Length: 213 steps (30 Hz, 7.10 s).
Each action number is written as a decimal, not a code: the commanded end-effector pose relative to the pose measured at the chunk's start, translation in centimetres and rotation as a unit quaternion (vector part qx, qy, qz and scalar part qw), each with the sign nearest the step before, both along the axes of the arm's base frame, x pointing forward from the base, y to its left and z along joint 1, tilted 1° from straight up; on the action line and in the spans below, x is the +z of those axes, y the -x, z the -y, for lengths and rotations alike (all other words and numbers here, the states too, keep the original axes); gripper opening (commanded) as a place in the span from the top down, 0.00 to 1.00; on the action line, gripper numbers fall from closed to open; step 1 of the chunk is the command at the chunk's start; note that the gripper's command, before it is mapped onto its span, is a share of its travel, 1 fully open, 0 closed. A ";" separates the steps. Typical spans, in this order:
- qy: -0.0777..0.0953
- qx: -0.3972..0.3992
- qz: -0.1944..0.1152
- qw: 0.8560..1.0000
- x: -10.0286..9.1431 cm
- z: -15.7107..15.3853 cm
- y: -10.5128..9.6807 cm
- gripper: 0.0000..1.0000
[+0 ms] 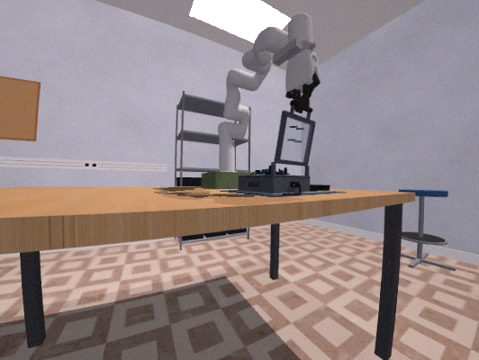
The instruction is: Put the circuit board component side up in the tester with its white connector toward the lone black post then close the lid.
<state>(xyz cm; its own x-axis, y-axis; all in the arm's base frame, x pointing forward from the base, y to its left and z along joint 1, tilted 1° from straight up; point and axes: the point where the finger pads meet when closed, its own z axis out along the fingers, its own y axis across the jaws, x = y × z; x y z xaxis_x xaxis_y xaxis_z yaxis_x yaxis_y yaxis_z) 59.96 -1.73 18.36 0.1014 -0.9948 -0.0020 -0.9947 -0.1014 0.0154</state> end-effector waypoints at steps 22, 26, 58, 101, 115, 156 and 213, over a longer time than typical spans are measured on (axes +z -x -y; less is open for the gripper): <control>0.000 0.000 0.002 1.000 0.5 0.2 1.5 1.00; 0.000 0.000 0.002 1.000 0.5 0.2 1.6 1.00; 0.000 0.000 0.002 1.000 0.6 0.6 5.3 1.00; 0.000 0.000 0.002 1.000 -0.9 1.2 11.5 1.00; 0.000 0.000 0.002 1.000 -2.1 1.4 13.7 1.00; 0.000 0.000 0.002 1.000 -8.0 2.0 19.6 1.00; 0.000 0.000 0.002 1.000 -15.0 2.2 22.2 1.00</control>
<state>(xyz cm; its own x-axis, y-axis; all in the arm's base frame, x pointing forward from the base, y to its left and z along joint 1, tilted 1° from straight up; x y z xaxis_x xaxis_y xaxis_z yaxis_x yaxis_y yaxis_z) 37.71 -3.94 3.37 0.1013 -0.9948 -0.0029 -0.9948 -0.1014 0.0140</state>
